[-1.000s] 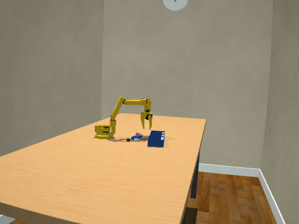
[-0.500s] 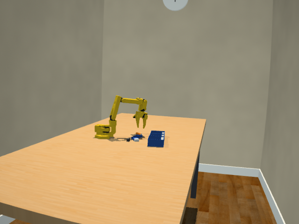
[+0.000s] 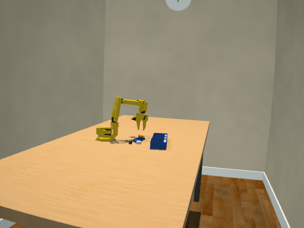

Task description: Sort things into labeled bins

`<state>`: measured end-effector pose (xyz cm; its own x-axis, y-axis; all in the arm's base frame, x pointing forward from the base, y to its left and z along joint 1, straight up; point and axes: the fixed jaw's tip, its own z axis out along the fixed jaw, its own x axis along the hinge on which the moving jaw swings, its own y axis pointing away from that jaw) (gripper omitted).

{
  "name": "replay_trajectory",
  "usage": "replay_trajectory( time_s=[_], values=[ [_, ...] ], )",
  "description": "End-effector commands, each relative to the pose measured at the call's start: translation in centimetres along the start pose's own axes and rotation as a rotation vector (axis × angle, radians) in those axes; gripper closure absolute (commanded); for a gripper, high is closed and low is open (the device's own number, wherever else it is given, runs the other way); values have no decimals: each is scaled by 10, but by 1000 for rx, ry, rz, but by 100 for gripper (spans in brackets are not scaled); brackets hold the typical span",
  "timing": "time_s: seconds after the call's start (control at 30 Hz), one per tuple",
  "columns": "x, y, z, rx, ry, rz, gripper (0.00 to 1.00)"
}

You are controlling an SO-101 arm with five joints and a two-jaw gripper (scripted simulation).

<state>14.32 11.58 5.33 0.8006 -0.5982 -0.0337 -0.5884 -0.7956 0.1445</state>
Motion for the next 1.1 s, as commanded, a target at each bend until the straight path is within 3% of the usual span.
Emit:
replay_trajectory(
  time_s=[0.0,0.57,0.6,1.07],
  values=[
    [-1,-4,-9,61,15,-24,79],
    [-1,-4,-9,61,15,-24,79],
    [0,-8,-12,158,40,-43,79],
    [0,-8,-12,158,40,-43,79]
  ],
)
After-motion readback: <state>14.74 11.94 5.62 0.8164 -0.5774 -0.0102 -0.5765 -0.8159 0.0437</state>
